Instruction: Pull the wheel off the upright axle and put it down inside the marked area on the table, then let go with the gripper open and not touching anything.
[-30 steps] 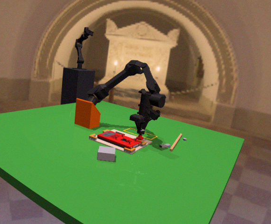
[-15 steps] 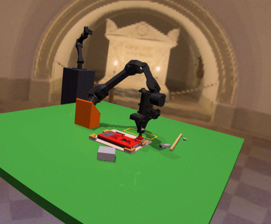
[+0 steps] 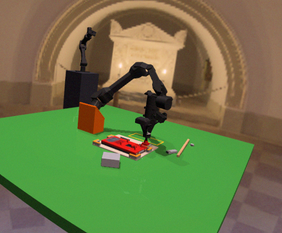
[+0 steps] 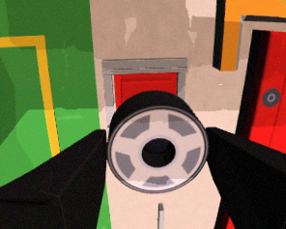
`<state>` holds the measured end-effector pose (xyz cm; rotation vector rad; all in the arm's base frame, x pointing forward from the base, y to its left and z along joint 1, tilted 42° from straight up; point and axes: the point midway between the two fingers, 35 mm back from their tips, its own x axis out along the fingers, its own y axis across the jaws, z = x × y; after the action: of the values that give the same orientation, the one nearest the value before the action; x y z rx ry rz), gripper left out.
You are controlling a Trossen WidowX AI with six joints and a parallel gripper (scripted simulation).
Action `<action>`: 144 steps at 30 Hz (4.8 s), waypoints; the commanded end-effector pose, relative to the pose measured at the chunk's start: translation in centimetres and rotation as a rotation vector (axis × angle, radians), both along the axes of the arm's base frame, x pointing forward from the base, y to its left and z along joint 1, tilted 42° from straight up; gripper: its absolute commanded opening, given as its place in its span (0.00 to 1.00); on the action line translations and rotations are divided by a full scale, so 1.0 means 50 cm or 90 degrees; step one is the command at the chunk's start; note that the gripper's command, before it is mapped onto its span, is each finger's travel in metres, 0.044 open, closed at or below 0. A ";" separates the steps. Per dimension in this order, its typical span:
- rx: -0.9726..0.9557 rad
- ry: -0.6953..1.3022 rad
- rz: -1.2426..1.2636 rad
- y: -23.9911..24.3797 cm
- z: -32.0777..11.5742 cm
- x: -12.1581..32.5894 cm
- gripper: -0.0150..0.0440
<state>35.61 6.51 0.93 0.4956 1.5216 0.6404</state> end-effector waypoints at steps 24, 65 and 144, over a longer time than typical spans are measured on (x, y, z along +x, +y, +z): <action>-0.002 -0.002 -0.002 -0.017 0.018 0.002 0.25; -0.002 0.000 -0.003 0.021 0.149 -0.059 0.25; -0.004 0.001 -0.008 0.130 0.135 -0.132 0.85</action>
<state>29.55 13.44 7.84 0.5025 1.5138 0.6283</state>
